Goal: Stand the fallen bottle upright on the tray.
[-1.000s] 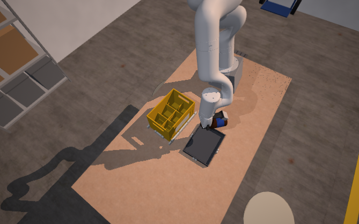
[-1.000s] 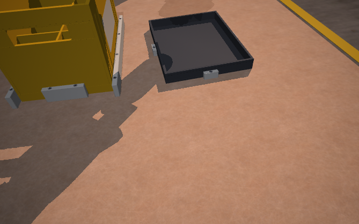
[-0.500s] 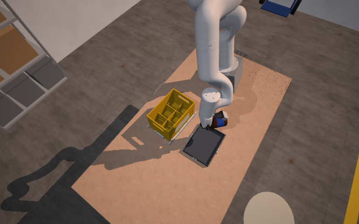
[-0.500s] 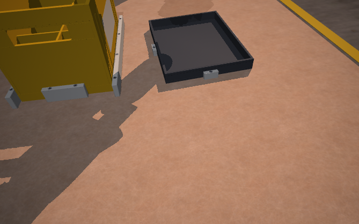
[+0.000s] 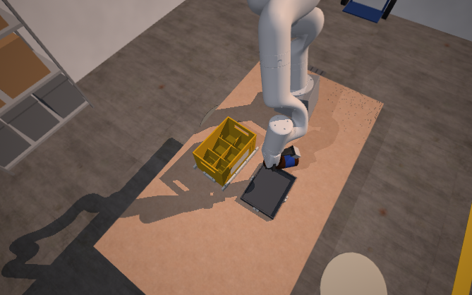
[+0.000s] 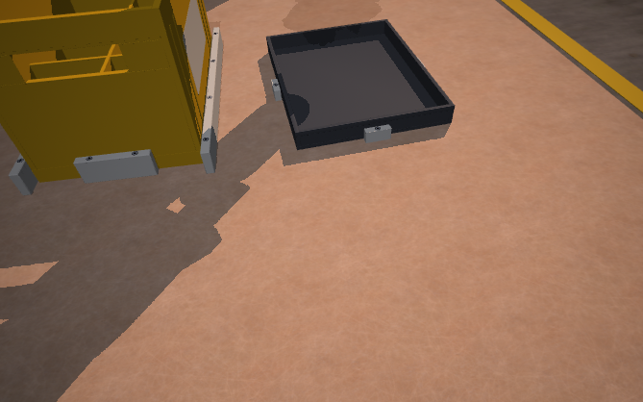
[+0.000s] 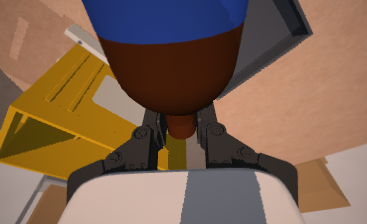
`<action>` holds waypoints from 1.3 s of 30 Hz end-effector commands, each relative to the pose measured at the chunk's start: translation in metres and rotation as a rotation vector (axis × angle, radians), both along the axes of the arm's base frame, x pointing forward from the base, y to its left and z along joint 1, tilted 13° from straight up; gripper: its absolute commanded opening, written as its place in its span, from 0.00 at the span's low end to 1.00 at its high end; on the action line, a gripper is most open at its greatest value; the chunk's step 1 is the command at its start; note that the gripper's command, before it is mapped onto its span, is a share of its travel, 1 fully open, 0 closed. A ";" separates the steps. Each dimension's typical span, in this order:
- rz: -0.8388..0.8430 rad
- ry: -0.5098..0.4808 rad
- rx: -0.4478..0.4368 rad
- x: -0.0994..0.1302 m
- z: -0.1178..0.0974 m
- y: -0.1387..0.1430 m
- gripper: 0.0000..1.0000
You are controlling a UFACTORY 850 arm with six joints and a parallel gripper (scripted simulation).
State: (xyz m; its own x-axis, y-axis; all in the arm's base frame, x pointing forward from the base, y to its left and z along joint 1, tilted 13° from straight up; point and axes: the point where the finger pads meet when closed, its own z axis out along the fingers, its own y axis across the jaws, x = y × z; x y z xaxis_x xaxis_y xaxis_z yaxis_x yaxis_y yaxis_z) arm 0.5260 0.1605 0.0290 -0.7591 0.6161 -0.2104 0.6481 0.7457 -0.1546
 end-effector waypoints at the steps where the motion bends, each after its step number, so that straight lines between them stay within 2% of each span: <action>1: 0.004 -0.023 -0.021 0.000 0.001 0.000 0.00; 20: 0.021 -0.103 -0.078 0.001 0.002 0.002 0.00; 39: 0.022 -0.110 -0.081 0.001 0.002 0.003 0.00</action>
State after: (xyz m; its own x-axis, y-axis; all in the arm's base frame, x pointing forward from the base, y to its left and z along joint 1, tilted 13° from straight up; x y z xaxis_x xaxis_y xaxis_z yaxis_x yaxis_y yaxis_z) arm 0.5267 0.1625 0.0302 -0.7425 0.5770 -0.3403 0.6479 0.7477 -0.1457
